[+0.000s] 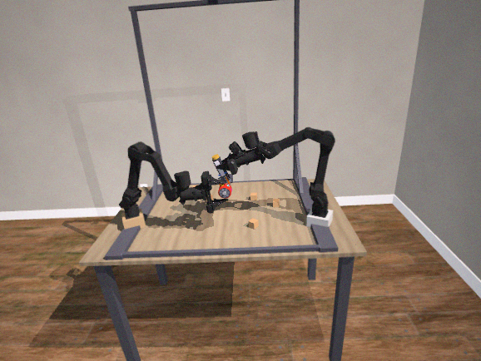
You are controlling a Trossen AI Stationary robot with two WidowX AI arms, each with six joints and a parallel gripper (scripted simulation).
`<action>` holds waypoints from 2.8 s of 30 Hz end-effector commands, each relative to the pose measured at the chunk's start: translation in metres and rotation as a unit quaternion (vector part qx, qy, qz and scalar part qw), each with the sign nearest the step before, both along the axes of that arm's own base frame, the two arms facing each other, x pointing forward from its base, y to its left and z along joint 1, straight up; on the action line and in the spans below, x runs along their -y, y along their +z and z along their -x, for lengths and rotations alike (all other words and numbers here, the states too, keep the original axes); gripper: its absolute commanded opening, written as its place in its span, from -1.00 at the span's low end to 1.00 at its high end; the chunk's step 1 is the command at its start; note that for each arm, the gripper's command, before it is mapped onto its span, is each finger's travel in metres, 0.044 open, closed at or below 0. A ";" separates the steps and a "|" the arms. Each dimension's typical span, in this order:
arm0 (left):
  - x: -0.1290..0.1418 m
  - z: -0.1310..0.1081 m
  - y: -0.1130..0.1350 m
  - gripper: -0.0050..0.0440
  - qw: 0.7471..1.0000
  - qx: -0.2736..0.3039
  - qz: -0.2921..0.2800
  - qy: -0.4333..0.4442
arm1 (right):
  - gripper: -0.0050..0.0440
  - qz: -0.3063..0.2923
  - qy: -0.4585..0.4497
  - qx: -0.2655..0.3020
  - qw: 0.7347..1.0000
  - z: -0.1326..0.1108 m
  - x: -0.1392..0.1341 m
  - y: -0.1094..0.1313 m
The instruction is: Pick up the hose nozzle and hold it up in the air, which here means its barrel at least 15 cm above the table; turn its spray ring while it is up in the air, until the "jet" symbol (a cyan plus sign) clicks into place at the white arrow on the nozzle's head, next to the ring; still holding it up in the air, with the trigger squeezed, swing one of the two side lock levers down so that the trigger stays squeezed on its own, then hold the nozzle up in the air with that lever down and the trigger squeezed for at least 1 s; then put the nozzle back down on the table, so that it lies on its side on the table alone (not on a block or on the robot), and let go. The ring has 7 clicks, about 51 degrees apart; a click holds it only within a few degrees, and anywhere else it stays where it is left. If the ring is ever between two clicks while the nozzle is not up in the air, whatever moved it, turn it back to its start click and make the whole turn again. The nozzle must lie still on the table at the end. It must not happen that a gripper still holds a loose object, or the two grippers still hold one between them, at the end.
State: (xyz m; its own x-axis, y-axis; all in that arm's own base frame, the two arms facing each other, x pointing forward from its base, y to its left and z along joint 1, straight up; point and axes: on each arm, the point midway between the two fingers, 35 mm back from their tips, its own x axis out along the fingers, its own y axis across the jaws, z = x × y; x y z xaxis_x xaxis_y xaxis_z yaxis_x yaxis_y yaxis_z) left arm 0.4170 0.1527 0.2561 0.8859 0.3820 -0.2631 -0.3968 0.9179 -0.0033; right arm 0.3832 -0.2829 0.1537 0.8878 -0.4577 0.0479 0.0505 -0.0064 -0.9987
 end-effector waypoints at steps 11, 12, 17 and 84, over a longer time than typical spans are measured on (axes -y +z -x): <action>0.000 0.000 0.020 -0.10 1.000 0.023 -0.011 -0.002 | -0.80 0.010 -0.003 0.009 1.000 0.000 0.001 0.011; 0.000 0.000 0.020 -0.10 1.000 0.023 -0.011 -0.002 | -0.80 0.010 -0.003 0.009 1.000 0.000 0.001 0.011; 0.000 0.000 0.020 -0.10 1.000 0.023 -0.011 -0.002 | -0.80 0.010 -0.003 0.009 1.000 0.000 0.001 0.011; 0.000 0.000 0.020 -0.10 1.000 0.023 -0.011 -0.002 | 0.87 -0.103 -0.003 -0.199 0.975 0.000 0.001 0.021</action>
State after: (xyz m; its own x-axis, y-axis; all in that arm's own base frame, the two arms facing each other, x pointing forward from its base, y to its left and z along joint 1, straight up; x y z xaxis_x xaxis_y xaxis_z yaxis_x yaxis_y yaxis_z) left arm 0.4174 0.1524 0.2565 0.8874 0.3794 -0.2620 -0.3941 0.9191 -0.0041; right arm 0.3823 -0.2825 0.1636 0.8093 -0.4164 -0.4143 -0.3566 0.2123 -0.9098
